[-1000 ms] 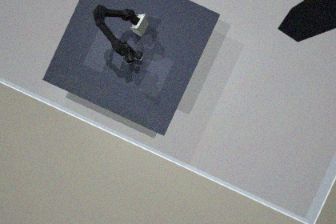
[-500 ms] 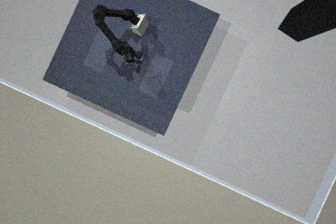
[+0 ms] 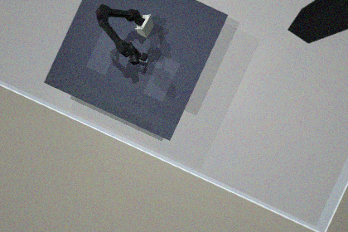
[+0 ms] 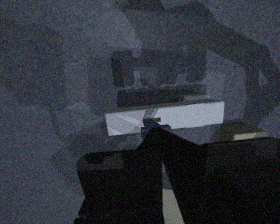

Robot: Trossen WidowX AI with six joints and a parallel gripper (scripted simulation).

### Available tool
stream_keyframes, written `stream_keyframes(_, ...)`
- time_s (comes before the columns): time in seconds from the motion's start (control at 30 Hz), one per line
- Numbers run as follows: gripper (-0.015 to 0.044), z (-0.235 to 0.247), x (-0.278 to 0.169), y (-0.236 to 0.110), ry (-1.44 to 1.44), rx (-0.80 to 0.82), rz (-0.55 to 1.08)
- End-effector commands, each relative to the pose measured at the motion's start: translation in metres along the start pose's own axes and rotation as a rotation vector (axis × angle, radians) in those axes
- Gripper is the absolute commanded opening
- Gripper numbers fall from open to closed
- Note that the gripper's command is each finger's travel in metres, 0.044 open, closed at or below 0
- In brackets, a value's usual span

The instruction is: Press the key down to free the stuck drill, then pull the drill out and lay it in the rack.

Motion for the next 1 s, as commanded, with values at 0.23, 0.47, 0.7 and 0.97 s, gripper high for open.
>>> stream_keyframes(0.23, 0.0, -0.001, -0.006, 0.024, -0.006, -0.019, 0.047)
stream_keyframes(0.47, 0.0, -0.002, -0.006, 0.028, -0.006, -0.019, 0.047)
stream_keyframes(0.7, 0.0053, -0.001, -0.005, 0.025, -0.007, -0.018, 0.047)
stream_keyframes(0.97, 0.0262, 0.004, 0.007, -0.047, -0.007, -0.016, 0.047)
Point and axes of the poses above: the point midway between the two fingers, 35 mm back from their tips, its own y axis out along the fingers, its own z axis across the jaws, x = y × z, the point moved 8 cm from there along -y, back along the fingers, and after that the axes turned 10 degrees about y, right-handed, at the moved point
